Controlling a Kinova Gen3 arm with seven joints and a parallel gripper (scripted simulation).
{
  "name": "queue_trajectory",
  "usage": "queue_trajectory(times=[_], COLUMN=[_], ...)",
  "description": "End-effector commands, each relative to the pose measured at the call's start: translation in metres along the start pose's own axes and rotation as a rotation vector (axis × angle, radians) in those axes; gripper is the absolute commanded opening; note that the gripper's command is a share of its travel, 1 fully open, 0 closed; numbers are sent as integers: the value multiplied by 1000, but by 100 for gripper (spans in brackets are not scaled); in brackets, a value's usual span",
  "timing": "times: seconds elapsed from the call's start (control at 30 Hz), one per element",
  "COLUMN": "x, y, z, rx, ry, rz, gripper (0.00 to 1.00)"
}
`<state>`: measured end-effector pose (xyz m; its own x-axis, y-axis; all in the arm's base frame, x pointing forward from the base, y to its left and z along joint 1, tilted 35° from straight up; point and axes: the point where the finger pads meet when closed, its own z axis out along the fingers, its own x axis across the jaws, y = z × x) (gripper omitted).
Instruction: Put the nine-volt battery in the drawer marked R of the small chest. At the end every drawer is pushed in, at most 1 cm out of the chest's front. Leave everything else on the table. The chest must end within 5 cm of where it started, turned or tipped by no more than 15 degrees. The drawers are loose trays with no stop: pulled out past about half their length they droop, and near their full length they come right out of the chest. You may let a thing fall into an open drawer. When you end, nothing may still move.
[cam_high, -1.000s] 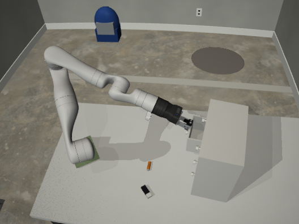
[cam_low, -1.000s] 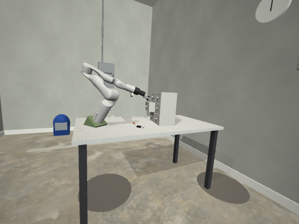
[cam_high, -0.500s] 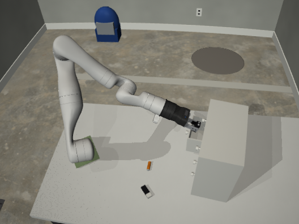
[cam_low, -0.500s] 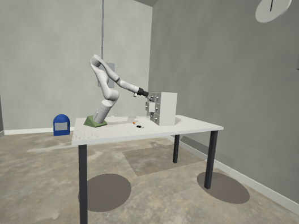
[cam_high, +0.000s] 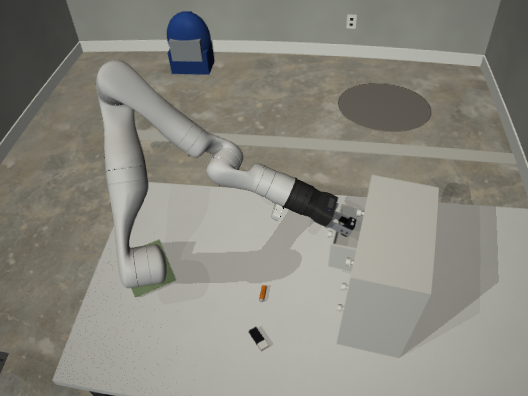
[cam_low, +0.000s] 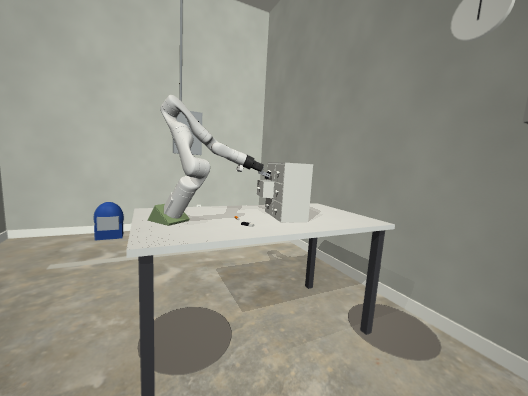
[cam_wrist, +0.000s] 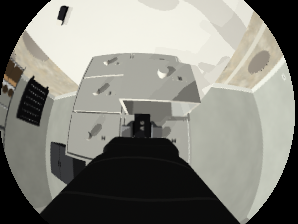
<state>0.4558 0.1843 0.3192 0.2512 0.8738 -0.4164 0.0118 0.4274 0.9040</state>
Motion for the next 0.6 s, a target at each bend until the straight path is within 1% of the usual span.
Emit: queue_trajectory(times=[0.0,0.4,0.43,0.47,0.5,0.53,0.57], x=[0,0,0,0,0,0,0], y=[1,1,1,1,1,1,1], z=[0,0,0,0,0,0,0], rx=[-1,-1,-1,-1,-1,-1,-1], ry=[0,0,0,0,0,0,0], rz=[1,1,1,1,1,1,1], gripper=[51,51,57,57,63,63,69])
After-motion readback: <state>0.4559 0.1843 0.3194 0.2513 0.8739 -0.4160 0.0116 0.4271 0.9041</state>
